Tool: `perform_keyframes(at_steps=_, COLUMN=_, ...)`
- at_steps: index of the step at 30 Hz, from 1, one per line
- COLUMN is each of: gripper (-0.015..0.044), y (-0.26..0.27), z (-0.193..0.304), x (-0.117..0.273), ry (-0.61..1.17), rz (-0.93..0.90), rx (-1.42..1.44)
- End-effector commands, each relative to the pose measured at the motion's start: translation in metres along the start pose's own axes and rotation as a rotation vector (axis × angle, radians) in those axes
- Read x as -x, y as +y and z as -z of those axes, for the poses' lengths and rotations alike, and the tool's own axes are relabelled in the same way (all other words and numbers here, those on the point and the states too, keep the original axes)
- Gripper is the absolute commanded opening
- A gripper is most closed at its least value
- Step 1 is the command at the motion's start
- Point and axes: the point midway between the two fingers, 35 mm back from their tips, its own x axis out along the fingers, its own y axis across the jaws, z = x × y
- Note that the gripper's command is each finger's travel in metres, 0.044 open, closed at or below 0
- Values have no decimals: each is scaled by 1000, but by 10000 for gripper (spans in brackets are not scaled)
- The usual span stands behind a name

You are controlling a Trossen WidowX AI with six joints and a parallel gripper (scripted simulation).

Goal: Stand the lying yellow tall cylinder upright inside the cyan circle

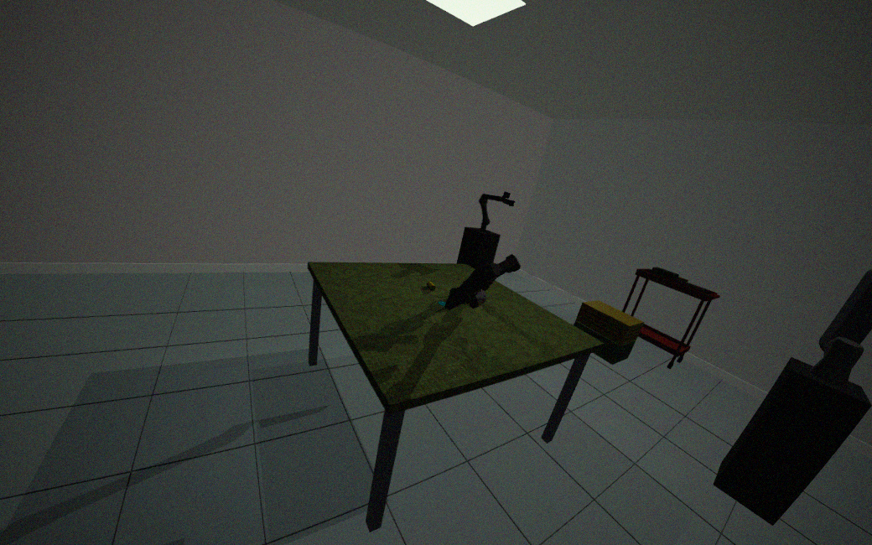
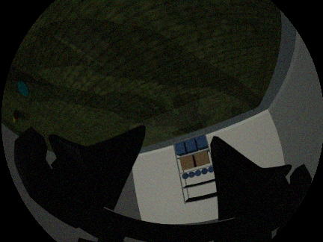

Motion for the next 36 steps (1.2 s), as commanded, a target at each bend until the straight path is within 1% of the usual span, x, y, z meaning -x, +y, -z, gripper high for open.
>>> perform_keyframes(at_steps=1, gripper=309, y=37, z=30, x=-13, ry=20, rz=-100, rx=-33)
perform_keyframes(at_steps=9, gripper=309, y=103, z=81, x=-21, ry=53, rz=-261, rx=-111)
perform_keyframes(at_steps=17, gripper=309, y=173, z=123, x=-16, ry=62, rz=-406, rx=-209)
perform_keyframes(at_steps=27, gripper=309, y=259, z=157, x=5, ry=41, rz=-559, rx=-356)
perform_keyframes(at_steps=36, gripper=309, y=333, z=171, x=32, ry=-6, rz=-662, rx=-509)
